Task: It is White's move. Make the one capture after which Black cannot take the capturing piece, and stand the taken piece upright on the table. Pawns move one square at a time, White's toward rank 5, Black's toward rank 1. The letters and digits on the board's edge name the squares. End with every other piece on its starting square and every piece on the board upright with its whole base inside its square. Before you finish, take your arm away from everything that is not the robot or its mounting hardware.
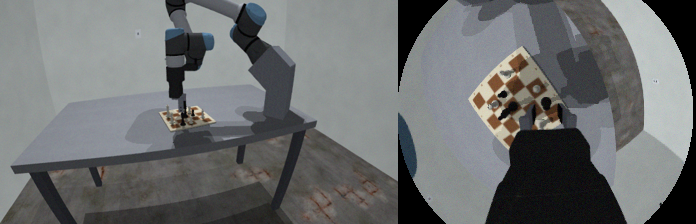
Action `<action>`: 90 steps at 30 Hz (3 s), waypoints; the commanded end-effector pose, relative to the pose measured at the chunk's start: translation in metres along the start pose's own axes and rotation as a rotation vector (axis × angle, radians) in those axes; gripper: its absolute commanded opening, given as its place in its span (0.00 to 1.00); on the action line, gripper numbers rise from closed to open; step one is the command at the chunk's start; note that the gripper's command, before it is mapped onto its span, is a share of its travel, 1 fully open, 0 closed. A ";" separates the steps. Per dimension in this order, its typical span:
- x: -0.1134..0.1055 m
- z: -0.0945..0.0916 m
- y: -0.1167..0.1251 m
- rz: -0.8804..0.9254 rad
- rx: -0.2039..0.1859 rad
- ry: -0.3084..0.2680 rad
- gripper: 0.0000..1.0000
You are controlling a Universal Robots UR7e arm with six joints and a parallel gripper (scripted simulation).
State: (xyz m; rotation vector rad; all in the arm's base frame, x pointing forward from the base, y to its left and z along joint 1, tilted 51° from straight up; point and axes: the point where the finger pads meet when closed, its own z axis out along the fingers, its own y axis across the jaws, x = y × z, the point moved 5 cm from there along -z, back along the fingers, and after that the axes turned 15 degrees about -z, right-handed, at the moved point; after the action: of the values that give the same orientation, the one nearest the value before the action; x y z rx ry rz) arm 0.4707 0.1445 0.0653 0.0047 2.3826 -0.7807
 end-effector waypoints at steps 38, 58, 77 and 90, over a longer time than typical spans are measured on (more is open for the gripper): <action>0.000 0.009 0.000 0.000 -0.001 -0.002 0.79; 0.000 0.011 0.000 0.000 -0.001 -0.002 0.79; 0.000 0.045 0.000 0.000 -0.001 -0.002 0.79; 0.000 0.048 0.000 0.000 -0.001 -0.002 0.79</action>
State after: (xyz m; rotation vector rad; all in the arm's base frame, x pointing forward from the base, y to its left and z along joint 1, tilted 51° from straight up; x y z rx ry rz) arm 0.4981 0.1186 0.0347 0.0046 2.3823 -0.7803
